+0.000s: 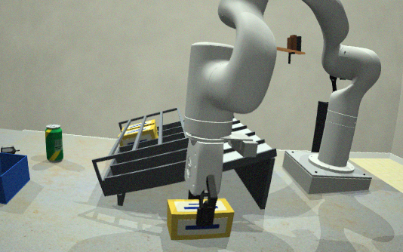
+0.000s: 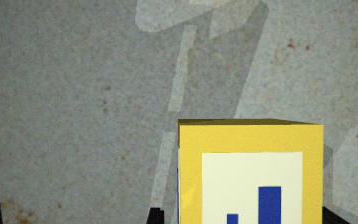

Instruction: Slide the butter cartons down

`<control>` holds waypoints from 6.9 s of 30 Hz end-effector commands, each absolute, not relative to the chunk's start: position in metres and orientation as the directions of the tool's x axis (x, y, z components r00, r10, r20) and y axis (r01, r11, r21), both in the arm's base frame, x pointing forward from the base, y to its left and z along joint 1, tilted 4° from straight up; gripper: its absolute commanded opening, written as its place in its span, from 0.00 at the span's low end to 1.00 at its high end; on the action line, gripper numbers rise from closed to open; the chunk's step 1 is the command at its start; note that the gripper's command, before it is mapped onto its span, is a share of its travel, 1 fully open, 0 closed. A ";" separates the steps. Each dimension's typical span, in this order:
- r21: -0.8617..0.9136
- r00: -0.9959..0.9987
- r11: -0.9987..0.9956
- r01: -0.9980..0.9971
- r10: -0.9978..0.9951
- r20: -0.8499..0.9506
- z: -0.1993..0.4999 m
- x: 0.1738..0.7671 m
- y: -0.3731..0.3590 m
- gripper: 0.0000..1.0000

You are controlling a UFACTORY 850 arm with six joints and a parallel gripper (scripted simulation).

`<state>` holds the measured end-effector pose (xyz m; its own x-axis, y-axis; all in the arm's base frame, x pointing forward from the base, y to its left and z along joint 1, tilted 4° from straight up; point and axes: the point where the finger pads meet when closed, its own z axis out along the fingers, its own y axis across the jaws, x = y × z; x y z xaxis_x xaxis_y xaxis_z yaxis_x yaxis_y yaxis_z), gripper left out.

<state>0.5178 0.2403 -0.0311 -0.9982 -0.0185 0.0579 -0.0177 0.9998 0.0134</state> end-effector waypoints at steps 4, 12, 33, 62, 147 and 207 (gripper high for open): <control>0.013 -0.998 1.000 -0.018 -0.019 0.059 -0.046 0.518 0.241 0.90; 0.013 -0.998 1.000 -0.018 -0.019 0.059 -0.046 0.518 0.241 0.90; 0.014 -0.998 1.000 -0.018 -0.019 0.058 -0.045 0.518 0.241 0.00; 0.014 -0.998 1.000 -0.018 -0.019 0.058 0.055 0.524 0.240 0.00; -0.008 -0.995 0.997 0.080 0.080 0.066 0.172 0.432 -0.068 0.00; 0.000 -0.934 0.997 0.075 0.071 0.351 0.135 0.421 -0.067 0.00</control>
